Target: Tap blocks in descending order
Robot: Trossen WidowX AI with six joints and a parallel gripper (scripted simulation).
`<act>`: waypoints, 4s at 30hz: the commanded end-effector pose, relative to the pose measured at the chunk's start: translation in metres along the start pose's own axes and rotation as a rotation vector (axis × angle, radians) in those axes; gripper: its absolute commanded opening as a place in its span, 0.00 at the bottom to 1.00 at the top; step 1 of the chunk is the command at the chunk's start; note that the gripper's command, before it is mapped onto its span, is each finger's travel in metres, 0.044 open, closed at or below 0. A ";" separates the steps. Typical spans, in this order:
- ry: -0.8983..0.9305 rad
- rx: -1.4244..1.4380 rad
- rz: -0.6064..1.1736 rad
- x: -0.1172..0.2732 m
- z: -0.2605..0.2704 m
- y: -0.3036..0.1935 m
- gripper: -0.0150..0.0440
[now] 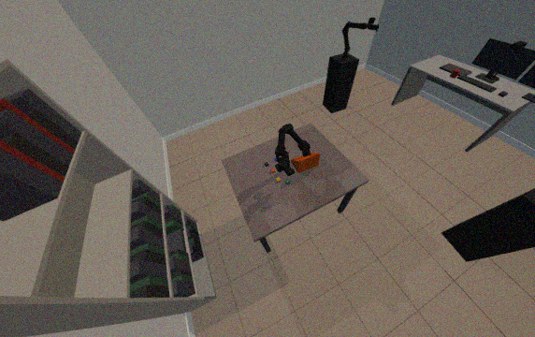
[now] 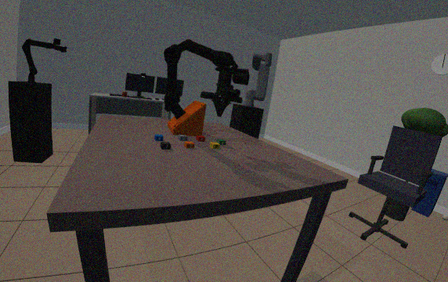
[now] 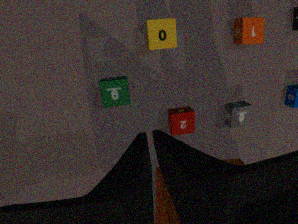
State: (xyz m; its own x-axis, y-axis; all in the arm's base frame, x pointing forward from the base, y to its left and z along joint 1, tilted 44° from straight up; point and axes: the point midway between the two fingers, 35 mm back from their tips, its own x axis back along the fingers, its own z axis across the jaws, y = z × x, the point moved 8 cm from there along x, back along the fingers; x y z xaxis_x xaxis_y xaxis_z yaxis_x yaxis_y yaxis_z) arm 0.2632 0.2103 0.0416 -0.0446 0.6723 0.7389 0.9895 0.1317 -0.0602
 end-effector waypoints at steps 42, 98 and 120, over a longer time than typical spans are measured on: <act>-0.029 -0.031 0.003 -0.092 -0.258 -0.036 0.29; -0.024 -0.034 -0.001 -0.003 -0.240 0.070 0.29; -0.028 -0.035 -0.001 -0.095 -0.243 0.070 0.29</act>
State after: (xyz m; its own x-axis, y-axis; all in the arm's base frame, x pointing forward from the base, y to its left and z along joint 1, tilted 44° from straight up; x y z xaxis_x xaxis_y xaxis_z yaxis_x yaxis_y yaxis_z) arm 0.3711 -0.0154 0.1352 -0.0564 0.6885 0.7230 0.9934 0.1108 -0.0281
